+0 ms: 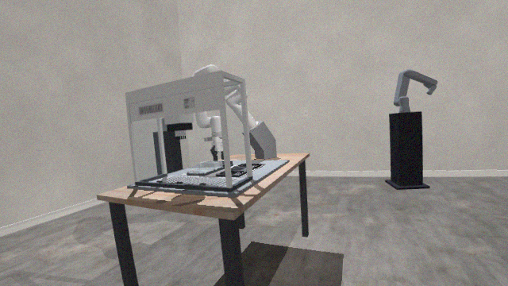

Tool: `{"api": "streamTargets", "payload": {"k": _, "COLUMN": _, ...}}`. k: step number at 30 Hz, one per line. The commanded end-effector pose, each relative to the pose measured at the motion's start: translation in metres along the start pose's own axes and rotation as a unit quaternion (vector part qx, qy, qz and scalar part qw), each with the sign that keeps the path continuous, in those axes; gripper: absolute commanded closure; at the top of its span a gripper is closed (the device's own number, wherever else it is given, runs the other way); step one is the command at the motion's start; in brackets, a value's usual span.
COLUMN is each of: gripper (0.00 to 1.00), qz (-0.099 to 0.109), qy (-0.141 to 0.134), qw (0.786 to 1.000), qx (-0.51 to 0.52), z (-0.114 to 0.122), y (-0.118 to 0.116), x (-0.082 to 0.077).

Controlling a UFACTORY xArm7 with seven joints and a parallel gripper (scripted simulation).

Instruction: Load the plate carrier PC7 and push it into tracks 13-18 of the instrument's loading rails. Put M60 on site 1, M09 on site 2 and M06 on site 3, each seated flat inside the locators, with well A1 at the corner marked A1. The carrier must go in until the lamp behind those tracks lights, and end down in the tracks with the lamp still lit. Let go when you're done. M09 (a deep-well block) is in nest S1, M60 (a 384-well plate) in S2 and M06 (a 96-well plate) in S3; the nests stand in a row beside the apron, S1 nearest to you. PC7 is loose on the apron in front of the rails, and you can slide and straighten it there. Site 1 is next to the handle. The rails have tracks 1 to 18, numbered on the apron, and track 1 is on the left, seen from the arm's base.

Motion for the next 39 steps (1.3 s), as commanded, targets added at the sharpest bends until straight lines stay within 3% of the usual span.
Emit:
{"api": "streamTargets", "payload": {"k": 1, "gripper": 0.00, "qz": 0.004, "qy": 0.002, "qw": 1.000, "qx": -0.001, "z": 0.000, "y": -0.001, "x": -0.009}}
{"api": "streamTargets", "payload": {"k": 39, "gripper": 0.00, "qz": 0.004, "qy": 0.002, "qw": 1.000, "qx": -0.001, "z": 0.000, "y": -0.002, "x": -0.066}}
Point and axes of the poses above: the point where the finger pads meet when closed, its own x axis out along the fingers, its own y axis across the jaws, z = x × y, the point moved 4 cm from there along -x, back along the fingers, and after that the axes turned 13 degrees about -x, right-handed, at the moved point
